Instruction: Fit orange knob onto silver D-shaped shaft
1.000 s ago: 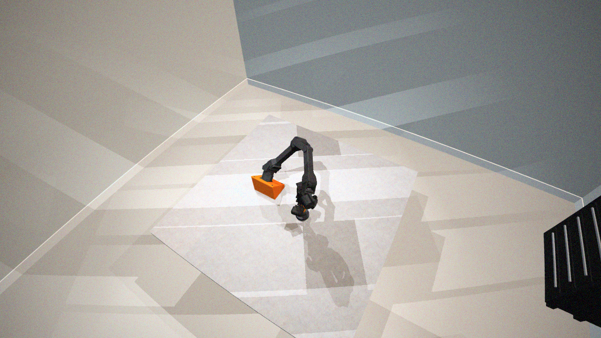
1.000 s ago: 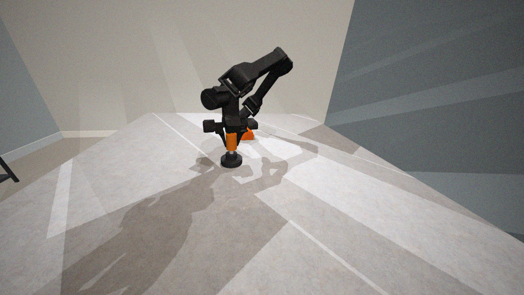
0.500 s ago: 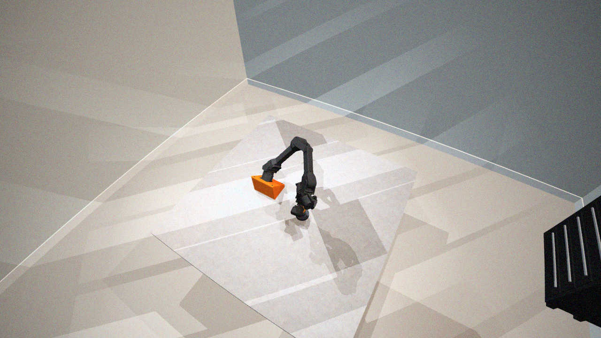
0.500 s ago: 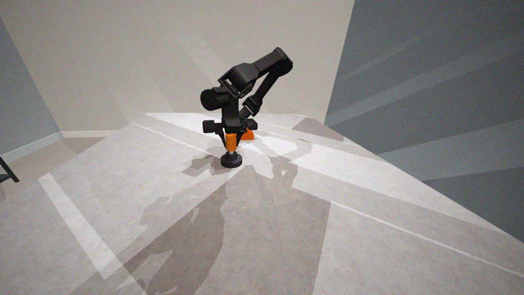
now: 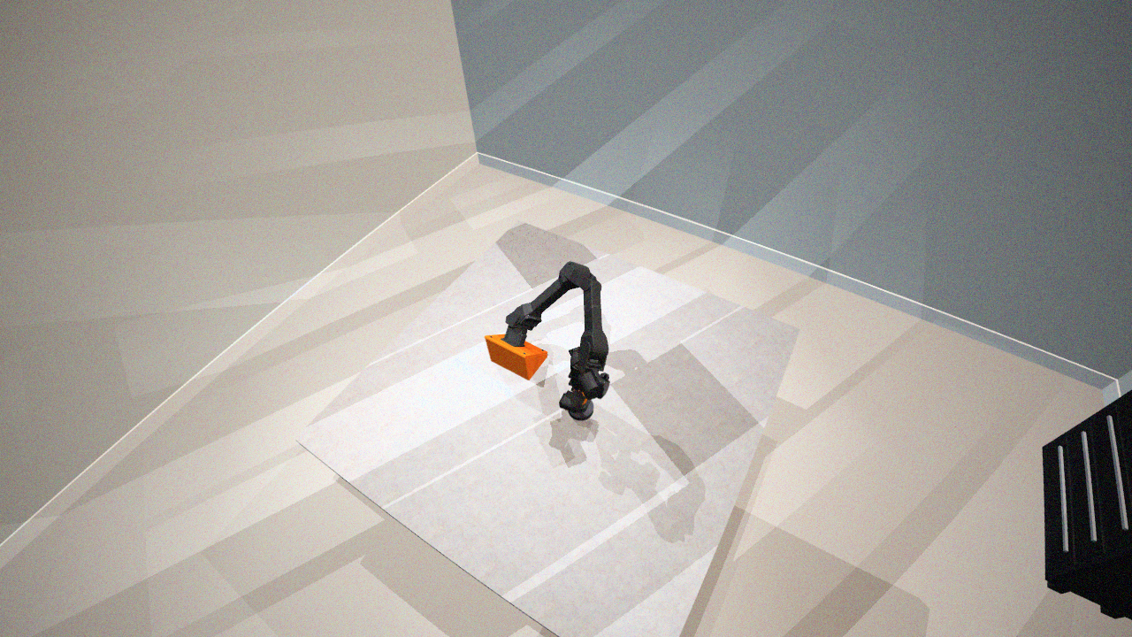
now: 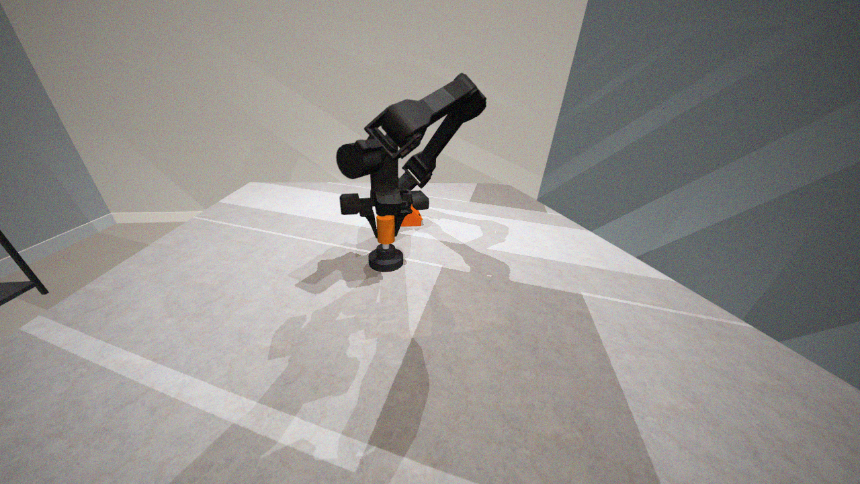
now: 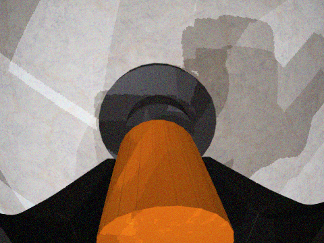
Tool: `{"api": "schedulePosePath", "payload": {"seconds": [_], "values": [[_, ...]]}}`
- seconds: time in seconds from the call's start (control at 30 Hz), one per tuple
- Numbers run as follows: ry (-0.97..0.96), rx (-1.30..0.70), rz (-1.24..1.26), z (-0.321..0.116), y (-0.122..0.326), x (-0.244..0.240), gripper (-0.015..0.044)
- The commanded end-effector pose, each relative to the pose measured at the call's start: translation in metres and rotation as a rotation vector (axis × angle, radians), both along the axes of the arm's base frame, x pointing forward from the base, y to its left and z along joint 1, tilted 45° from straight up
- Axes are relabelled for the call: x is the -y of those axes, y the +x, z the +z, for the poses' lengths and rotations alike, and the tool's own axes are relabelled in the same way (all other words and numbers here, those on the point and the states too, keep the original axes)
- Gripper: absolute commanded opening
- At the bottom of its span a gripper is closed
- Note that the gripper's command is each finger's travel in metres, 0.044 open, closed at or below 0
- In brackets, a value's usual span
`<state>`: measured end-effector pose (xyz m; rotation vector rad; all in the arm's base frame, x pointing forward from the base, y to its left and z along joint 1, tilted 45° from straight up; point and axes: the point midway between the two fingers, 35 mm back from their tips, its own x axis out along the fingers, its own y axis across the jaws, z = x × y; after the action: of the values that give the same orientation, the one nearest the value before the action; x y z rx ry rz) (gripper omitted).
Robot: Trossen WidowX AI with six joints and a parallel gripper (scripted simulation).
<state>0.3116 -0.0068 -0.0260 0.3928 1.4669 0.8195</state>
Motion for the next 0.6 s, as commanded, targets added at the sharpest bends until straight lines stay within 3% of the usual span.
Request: {"api": "schedulePosePath", "payload": {"seconds": [0.0,0.17,0.57], "values": [[-0.004,-0.013,-0.02,0.0024,0.0029,0.0016,0.0],[-0.02,-0.133,-0.145,0.0017,0.0039,0.0026,0.0],[-0.021,-0.14,-0.152,-0.0013,0.0011,0.0016,0.0]]}}
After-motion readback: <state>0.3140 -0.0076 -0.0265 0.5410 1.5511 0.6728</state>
